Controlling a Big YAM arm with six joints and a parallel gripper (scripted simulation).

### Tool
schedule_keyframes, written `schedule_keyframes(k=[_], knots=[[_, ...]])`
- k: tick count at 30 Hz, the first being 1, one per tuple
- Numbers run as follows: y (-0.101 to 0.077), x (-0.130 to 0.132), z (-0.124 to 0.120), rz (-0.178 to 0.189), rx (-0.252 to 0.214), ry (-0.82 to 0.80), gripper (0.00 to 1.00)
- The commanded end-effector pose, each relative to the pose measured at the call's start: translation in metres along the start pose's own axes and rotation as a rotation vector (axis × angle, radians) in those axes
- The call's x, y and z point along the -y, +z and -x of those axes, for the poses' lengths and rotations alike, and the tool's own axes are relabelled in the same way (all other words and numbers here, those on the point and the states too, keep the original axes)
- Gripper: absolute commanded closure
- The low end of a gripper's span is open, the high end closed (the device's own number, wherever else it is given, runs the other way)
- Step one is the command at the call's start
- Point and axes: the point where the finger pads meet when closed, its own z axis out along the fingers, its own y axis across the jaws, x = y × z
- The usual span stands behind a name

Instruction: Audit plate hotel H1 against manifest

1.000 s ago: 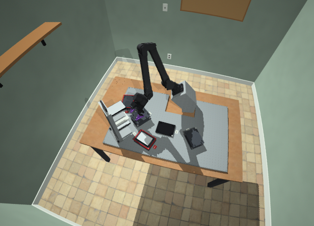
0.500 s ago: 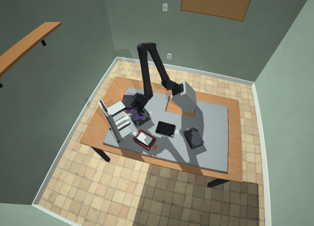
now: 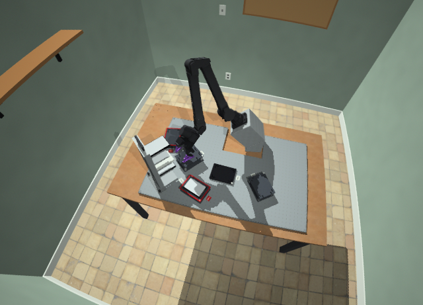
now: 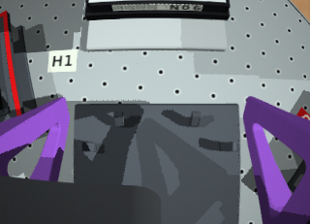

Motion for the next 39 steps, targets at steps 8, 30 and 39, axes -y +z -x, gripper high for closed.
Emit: schedule_keyframes(k=[8, 30, 39], knots=[[-0.005, 0.002, 0.005, -0.007, 0.029, -0.001, 0.0], [-0.033, 0.0, -0.015, -0.001, 0.012, -0.009, 0.0], [-0.048, -0.002, -0.014, 0.006, 0.015, -0.005, 0.0]])
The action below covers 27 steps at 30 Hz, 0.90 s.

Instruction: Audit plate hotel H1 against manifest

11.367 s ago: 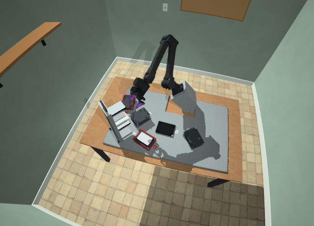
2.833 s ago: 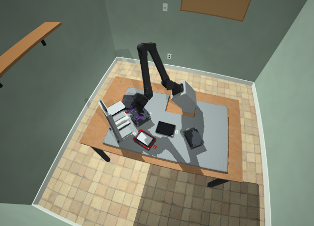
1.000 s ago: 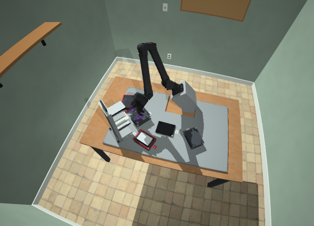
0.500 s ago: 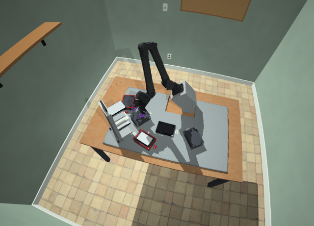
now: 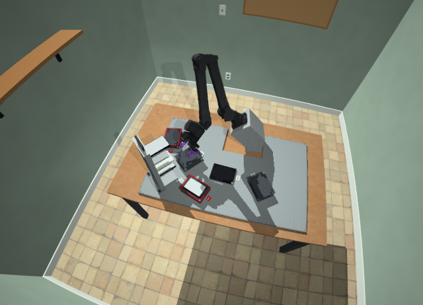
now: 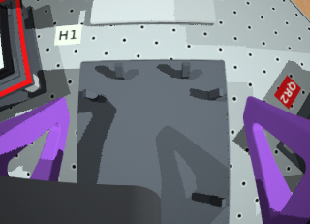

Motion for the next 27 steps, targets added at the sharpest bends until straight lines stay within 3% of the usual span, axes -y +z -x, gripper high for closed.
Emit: schedule_keyframes(k=[1, 3, 8, 27], knots=[[-0.007, -0.005, 0.002, 0.014, 0.006, -0.008, 0.0], [-0.008, 0.001, -0.001, -0.001, -0.001, -0.004, 0.0], [-0.016, -0.005, 0.001, 0.014, 0.006, -0.004, 0.0], [-0.044, -0.004, 0.0, 0.011, 0.004, 0.008, 0.0]])
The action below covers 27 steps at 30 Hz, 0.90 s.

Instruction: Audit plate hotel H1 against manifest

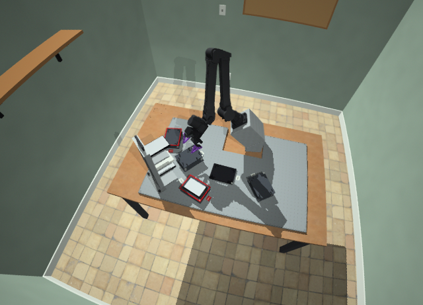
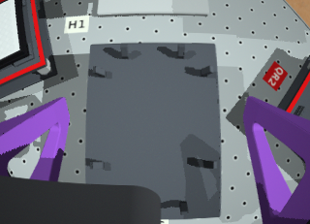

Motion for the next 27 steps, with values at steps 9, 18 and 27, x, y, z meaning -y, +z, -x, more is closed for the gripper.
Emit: schedule_keyframes(k=[9, 18, 27], knots=[[-0.015, 0.003, 0.031, -0.001, 0.035, 0.019, 0.0], [-0.039, 0.008, 0.06, -0.006, 0.046, 0.027, 0.0], [-0.058, 0.01, 0.079, -0.007, 0.049, 0.032, 0.0]])
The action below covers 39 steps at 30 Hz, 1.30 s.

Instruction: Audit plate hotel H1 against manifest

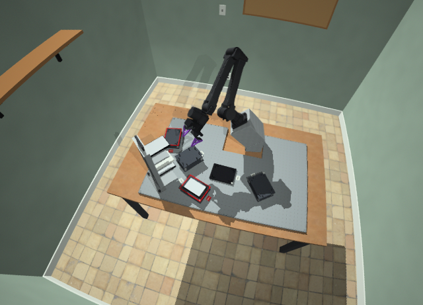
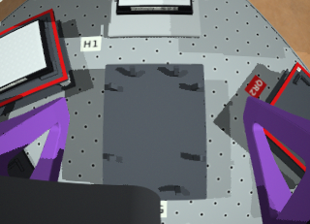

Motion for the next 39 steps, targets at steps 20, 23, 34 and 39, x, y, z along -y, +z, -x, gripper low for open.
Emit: schedule_keyframes(k=[20, 23, 34, 39], knots=[[-0.051, 0.014, 0.074, -0.004, 0.039, 0.049, 0.0], [-0.058, 0.014, 0.081, -0.003, 0.037, 0.051, 0.0], [-0.078, 0.014, 0.098, 0.003, 0.026, 0.052, 0.0], [-0.088, 0.011, 0.108, 0.007, 0.014, 0.044, 0.0]])
